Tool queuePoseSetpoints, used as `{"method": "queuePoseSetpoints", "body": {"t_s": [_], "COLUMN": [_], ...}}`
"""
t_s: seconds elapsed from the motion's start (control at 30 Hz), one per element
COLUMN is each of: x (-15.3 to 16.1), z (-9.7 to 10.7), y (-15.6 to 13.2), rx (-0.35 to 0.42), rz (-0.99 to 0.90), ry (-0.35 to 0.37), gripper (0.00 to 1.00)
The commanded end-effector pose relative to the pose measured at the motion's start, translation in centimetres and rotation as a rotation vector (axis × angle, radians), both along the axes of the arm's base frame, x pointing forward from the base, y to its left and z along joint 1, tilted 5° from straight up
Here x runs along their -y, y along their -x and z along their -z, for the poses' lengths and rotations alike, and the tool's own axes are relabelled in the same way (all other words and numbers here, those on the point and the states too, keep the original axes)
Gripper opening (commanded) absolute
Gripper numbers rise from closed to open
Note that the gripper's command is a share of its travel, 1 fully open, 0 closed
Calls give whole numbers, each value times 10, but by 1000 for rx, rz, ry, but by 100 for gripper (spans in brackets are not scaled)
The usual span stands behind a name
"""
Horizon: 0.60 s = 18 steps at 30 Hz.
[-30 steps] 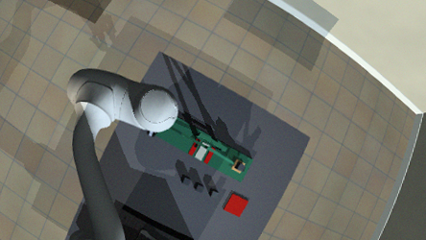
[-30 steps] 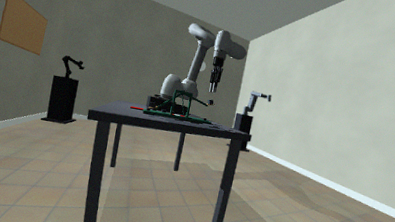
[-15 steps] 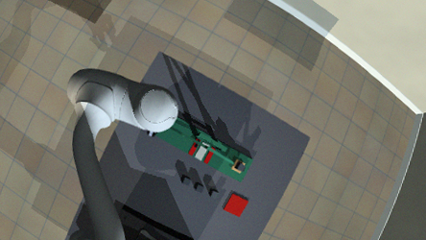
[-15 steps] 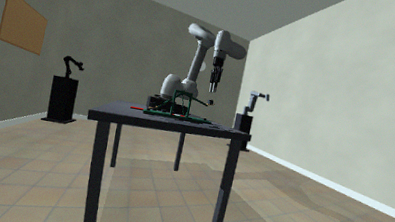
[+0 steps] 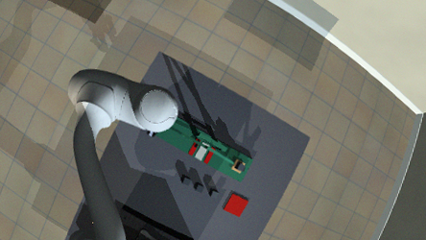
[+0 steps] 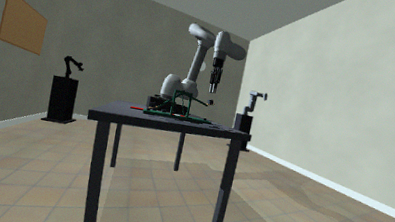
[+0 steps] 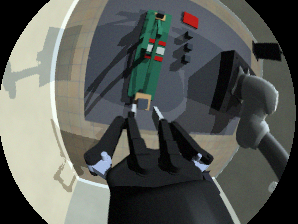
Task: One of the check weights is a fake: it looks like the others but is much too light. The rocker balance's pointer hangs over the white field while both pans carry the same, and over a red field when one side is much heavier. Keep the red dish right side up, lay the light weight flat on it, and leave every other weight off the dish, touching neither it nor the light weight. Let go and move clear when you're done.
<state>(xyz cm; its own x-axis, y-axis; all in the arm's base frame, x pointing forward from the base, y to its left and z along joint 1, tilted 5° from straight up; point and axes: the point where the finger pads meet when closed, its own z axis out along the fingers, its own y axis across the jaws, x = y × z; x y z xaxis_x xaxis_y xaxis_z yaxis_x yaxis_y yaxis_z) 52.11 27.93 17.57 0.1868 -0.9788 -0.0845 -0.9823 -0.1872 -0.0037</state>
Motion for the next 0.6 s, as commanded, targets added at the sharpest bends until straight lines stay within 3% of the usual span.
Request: {"method": "queuePoseSetpoints", "body": {"t_s": [0.0,0.57], "x": [0,-2], "z": [3,24], "y": [0,0], "rx": [0,0], "rz": [0,0], "ry": [0,0], "gripper": [35,35]}}
